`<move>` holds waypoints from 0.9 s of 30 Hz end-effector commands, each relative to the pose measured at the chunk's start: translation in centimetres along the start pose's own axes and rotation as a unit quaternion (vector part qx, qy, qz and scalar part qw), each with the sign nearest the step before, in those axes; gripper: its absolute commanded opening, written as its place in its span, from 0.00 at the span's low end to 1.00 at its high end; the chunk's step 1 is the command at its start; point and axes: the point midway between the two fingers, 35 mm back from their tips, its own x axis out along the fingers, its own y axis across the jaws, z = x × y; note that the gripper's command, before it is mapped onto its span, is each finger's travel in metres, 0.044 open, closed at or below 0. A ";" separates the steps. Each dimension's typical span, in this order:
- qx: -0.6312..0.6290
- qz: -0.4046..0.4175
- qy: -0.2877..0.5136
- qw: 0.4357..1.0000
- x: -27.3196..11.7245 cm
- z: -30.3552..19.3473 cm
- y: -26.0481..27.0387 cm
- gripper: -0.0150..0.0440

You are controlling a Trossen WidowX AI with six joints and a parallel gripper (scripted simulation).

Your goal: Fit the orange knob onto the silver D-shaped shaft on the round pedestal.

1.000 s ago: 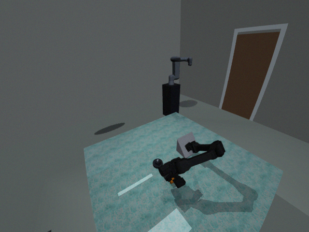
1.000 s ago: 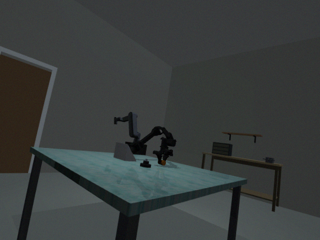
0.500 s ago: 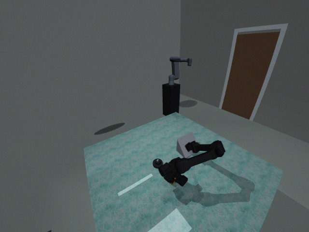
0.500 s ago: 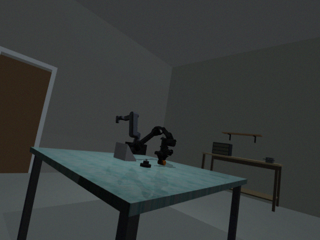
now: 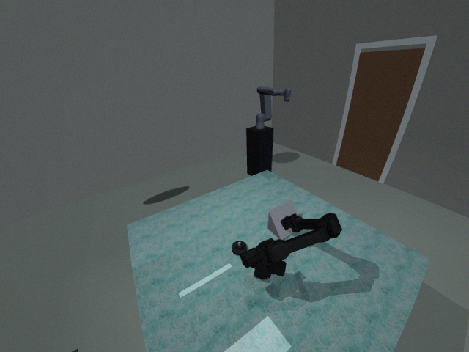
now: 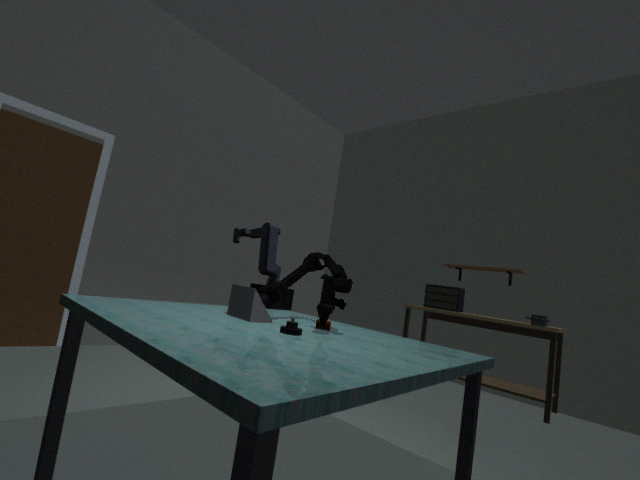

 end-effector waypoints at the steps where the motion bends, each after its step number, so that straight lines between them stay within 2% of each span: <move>1: -0.027 0.001 -0.001 1.000 0.0 0.0 0.0 0.56; 5: -0.038 0.001 -0.001 0.999 0.0 0.0 0.0 0.56; 19: -0.273 0.000 -0.001 0.962 0.0 0.0 0.0 0.56; 27: -0.284 0.000 -0.001 0.959 0.1 0.0 0.0 0.56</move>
